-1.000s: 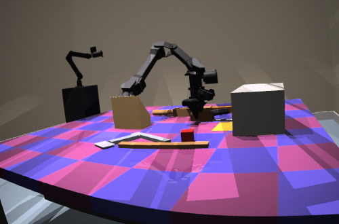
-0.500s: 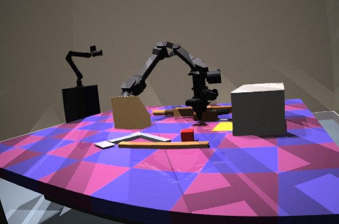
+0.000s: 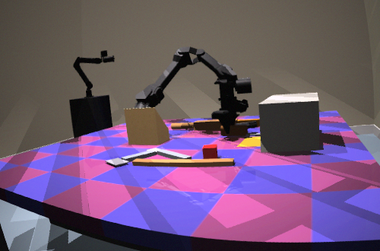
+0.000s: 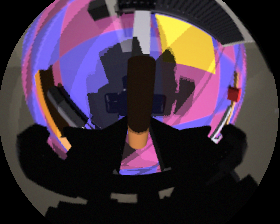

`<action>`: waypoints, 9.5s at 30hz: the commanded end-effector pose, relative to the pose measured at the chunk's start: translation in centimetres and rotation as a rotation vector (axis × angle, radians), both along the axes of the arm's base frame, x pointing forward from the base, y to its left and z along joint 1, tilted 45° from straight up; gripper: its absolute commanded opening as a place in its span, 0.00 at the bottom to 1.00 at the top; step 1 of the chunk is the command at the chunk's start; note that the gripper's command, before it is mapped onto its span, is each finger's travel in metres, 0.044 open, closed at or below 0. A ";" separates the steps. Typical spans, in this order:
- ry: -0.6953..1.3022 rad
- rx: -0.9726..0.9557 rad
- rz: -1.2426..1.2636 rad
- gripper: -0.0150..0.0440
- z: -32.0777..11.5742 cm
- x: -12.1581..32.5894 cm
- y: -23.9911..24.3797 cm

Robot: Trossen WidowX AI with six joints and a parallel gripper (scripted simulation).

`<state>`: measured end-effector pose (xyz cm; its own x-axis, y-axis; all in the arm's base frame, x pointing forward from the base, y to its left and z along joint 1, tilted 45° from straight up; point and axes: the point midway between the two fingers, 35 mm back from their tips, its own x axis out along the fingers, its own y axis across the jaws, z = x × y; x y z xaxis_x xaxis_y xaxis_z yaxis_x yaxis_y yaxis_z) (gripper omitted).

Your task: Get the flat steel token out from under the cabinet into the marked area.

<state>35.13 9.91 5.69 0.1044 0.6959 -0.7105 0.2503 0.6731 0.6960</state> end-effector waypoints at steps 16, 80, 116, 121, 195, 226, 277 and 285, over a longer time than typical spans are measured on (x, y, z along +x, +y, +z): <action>-0.004 0.003 0.002 0.25 -0.2 2.1 -0.5; -0.007 0.001 0.002 0.25 -2.1 6.2 -3.0; -0.006 0.000 0.002 0.25 -4.7 5.2 -5.4; -0.006 -0.001 0.002 0.25 -5.0 5.1 -5.7; -0.003 0.000 0.002 0.25 -5.0 -0.1 -4.8; -0.001 0.000 0.002 0.25 -4.6 -3.2 -3.9; 0.003 0.002 0.002 0.25 -3.8 -8.8 -2.2; 0.004 0.002 0.002 0.25 -3.7 -9.8 -1.9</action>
